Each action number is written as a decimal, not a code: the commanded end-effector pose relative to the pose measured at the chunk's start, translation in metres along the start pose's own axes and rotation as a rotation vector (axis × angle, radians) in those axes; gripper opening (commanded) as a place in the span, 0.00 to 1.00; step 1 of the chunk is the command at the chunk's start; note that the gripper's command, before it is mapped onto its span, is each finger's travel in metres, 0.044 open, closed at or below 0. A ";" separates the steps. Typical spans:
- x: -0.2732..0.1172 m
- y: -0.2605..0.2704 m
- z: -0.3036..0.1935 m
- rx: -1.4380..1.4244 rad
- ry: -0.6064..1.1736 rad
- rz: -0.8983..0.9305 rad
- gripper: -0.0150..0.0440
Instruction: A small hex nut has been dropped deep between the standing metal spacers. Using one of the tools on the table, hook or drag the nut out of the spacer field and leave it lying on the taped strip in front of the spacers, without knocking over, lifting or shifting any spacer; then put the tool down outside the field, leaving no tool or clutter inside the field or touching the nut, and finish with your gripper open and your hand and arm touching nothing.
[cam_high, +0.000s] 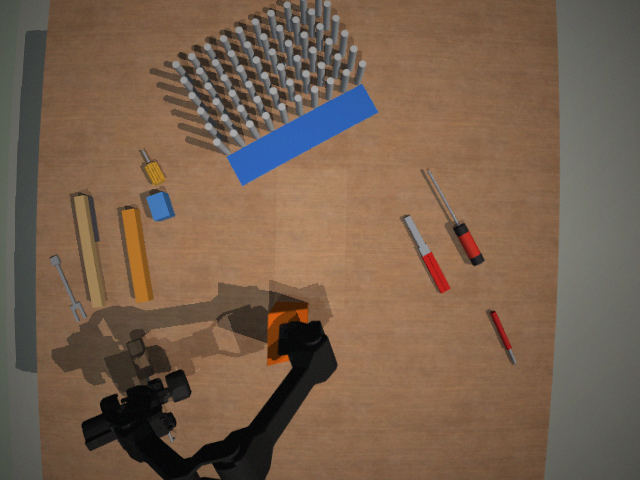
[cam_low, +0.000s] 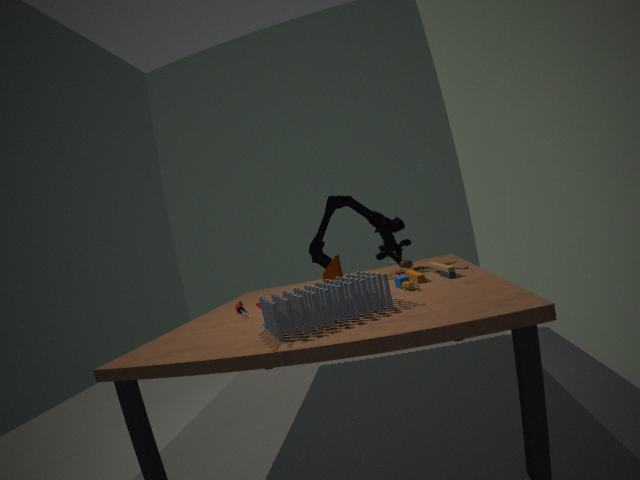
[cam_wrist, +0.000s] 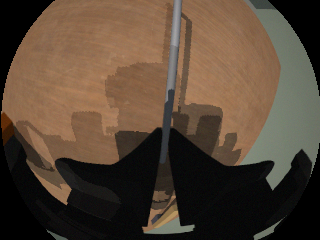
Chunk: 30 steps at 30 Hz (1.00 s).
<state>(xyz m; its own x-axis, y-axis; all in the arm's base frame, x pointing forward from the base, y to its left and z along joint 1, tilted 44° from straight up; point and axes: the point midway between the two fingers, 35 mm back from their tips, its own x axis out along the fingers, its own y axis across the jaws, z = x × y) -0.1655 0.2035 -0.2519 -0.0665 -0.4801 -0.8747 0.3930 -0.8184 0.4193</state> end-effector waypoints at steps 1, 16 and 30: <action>0.009 0.003 0.000 0.004 -0.002 0.002 0.25; 0.030 0.010 -0.001 0.001 -0.004 -0.001 0.25; 0.031 0.011 -0.001 -0.015 -0.010 -0.042 0.25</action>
<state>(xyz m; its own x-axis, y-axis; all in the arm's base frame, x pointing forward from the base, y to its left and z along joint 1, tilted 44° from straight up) -0.1651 0.1873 -0.2733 -0.0940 -0.4448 -0.8907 0.4042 -0.8346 0.3742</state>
